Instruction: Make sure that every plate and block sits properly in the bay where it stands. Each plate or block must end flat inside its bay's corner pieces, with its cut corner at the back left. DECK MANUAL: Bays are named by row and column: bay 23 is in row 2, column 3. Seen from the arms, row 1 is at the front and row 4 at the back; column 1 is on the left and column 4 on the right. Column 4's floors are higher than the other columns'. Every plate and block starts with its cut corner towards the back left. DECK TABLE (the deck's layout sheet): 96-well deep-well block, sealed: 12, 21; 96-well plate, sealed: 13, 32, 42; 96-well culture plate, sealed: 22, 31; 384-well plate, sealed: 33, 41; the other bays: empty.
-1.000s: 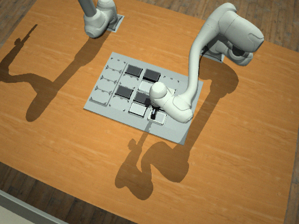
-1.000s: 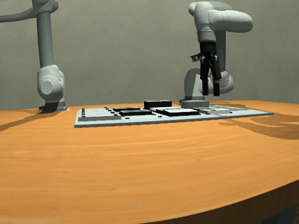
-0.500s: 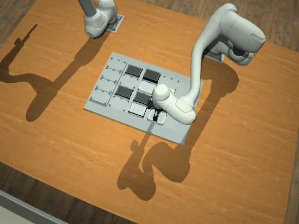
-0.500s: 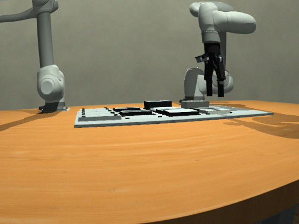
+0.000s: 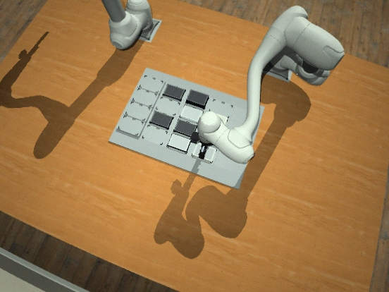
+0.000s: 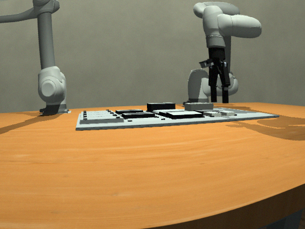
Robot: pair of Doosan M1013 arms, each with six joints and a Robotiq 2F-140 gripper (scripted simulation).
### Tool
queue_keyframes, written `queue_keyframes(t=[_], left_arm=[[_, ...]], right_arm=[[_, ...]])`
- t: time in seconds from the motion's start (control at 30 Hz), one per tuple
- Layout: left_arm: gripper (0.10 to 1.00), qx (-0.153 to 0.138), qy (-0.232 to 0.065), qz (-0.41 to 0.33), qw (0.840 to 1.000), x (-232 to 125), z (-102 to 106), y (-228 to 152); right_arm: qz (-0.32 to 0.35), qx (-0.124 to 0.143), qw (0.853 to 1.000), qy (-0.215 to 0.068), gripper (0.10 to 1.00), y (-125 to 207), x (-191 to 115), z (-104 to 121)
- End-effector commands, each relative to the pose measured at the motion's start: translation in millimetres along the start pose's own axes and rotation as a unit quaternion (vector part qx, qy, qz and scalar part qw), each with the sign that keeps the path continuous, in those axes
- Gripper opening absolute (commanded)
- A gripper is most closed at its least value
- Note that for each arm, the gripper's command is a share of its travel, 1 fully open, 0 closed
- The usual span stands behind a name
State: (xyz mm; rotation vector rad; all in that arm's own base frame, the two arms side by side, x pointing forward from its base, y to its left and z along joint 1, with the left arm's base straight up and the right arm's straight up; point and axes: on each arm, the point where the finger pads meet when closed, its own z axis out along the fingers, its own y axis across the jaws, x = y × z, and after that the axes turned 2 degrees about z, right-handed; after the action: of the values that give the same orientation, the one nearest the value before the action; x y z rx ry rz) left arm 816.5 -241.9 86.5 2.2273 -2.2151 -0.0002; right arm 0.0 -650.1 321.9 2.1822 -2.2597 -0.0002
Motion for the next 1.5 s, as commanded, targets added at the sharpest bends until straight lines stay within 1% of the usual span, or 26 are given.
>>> queue_keyframes(t=[0.0, 0.63, 1.37, 1.47], left_arm=[[0.698, 0.001, 0.000, 0.000, 1.000, 0, 3, -1], [0.698, 0.001, 0.000, 0.000, 1.000, 0, 26, -1], [0.698, 0.001, 0.000, 0.000, 1.000, 0, 26, -1], [0.698, 0.001, 0.000, 0.000, 1.000, 0, 30, -1]], right_arm=[[0.000, 0.000, 1.000, 0.001, 1.000, 0, 0, -1], [0.000, 0.000, 1.000, 0.001, 1.000, 0, 0, -1], [0.000, 0.000, 1.000, 0.001, 1.000, 0, 0, -1], [0.000, 0.000, 1.000, 0.001, 1.000, 0, 0, -1]])
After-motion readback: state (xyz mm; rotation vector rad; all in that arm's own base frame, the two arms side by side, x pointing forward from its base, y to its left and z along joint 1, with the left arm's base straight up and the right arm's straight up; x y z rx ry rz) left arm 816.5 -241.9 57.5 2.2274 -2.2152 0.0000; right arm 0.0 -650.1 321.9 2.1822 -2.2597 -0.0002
